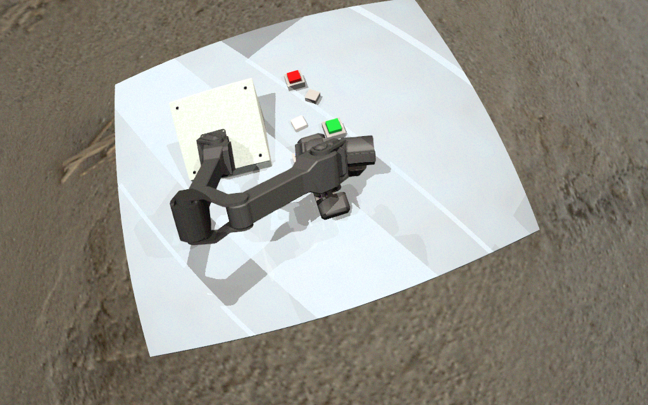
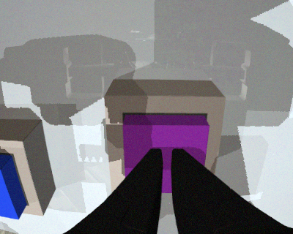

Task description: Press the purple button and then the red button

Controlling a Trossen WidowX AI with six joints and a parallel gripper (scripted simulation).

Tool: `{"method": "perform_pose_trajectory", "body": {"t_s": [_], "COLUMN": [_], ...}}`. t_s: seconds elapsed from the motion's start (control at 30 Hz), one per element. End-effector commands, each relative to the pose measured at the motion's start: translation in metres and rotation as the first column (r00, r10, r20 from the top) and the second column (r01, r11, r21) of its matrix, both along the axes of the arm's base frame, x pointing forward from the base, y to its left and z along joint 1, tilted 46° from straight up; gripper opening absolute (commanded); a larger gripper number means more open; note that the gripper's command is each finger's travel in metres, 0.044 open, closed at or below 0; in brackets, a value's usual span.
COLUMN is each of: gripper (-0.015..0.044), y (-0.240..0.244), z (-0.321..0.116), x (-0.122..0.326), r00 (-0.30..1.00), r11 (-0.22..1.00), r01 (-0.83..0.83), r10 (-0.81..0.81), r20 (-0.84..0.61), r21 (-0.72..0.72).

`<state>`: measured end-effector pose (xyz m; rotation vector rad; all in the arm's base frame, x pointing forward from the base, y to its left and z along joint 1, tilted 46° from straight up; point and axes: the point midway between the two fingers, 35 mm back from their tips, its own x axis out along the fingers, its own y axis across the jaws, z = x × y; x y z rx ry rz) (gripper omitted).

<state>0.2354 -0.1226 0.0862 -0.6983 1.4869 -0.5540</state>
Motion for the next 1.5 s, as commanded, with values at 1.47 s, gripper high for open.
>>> {"method": "perform_pose_trajectory", "body": {"t_s": [1.47], "gripper": [0.0020], "y": [0.145], "z": [0.001], "x": [0.031], "r00": [0.996], "r11": [0.996], "r01": [-0.081], "r10": [0.082], "r20": [-0.041], "r21": [0.034]}}
